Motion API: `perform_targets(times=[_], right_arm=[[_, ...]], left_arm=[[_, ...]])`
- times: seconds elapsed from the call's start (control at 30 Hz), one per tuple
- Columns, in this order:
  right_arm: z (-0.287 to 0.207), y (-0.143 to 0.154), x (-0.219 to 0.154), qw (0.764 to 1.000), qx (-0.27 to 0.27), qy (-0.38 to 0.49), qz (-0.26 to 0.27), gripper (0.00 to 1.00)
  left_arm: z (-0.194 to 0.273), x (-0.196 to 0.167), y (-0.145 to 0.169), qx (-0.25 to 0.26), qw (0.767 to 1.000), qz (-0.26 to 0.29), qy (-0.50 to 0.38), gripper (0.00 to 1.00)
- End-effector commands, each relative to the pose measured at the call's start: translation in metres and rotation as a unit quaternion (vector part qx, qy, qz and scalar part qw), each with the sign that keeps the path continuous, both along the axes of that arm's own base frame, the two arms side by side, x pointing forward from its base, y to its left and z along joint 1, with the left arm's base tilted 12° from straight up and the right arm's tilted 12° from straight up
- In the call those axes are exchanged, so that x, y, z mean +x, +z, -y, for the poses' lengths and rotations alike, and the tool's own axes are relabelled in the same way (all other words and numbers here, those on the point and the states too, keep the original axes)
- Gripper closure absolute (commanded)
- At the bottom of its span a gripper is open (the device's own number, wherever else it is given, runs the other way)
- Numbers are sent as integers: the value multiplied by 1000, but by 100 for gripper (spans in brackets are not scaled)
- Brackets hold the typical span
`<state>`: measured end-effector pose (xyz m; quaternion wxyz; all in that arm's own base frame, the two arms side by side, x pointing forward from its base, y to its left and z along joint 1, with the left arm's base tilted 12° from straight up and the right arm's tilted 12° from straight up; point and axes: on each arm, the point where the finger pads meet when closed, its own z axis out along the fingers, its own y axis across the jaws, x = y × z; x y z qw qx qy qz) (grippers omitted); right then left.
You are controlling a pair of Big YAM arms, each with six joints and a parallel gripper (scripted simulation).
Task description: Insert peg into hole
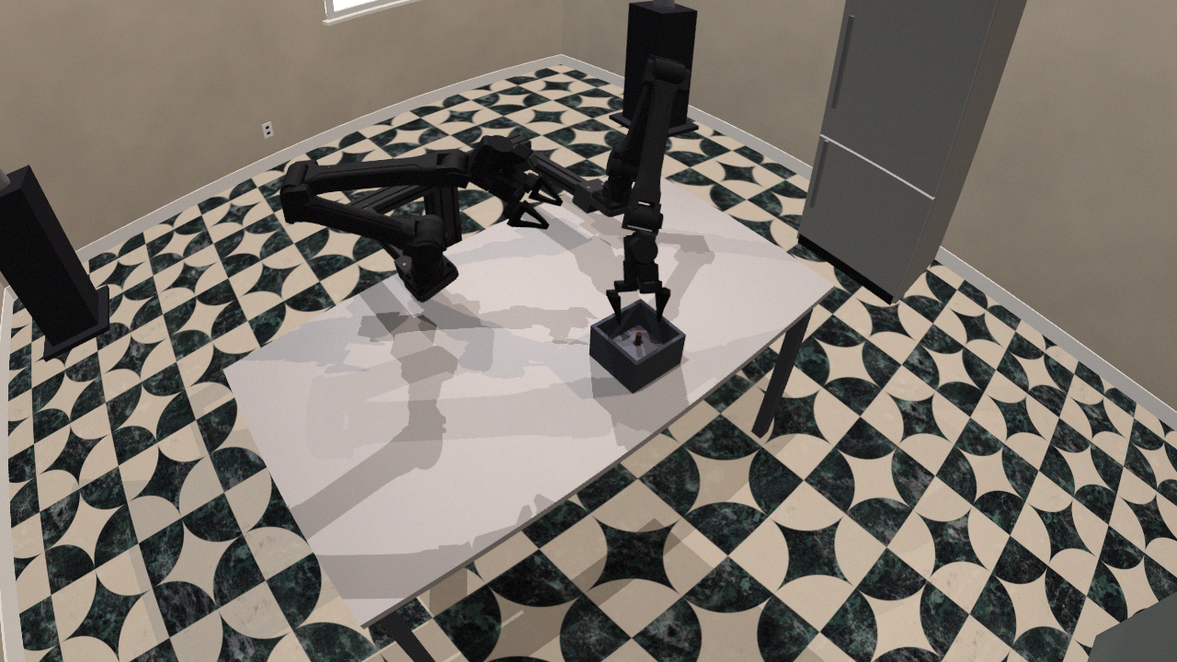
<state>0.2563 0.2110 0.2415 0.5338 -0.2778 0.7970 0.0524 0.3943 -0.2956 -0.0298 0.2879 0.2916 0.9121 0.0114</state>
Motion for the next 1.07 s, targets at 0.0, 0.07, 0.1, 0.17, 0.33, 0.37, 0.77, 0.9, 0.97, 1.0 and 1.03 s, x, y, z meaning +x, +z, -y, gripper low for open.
perform_targets(times=[0.0, 0.07, 0.1, 0.17, 0.33, 0.37, 0.77, 0.9, 0.97, 1.0, 1.03], right_arm=[[-5, 24, 5, 1000, 17, -2, 12, 0], [-5, 24, 5, 1000, 17, -2, 12, 0], [-5, 24, 5, 1000, 17, -2, 12, 0], [-5, 24, 5, 1000, 17, -2, 12, 0], [-5, 24, 5, 1000, 17, -2, 12, 0], [-5, 24, 5, 1000, 17, -2, 12, 0], [-5, 24, 5, 1000, 17, -2, 12, 0], [-5, 24, 5, 1000, 17, -2, 12, 0], [-5, 24, 5, 1000, 17, -2, 12, 0], [-5, 24, 5, 1000, 17, -2, 12, 0], [-5, 24, 5, 1000, 17, -2, 12, 0]], left_arm=[[4, 12, 7, 3, 998, 29, -53, 0], [3, 11, 7, -5, 998, 30, -53, 0], [3, 11, 7, -7, 998, 29, -51, 0], [10, 18, 15, -17, 998, 36, -46, 0], [13, 17, 15, -17, 998, 36, -48, 0], [13, 17, 15, -17, 998, 36, -48, 0], [14, 13, 14, -14, 998, 33, -51, 0], [14, 13, 14, -14, 998, 33, -51, 0], [14, 13, 14, -14, 998, 33, -51, 0], [14, 13, 14, -14, 998, 33, -51, 0], [14, 13, 14, -14, 998, 33, -51, 0]])
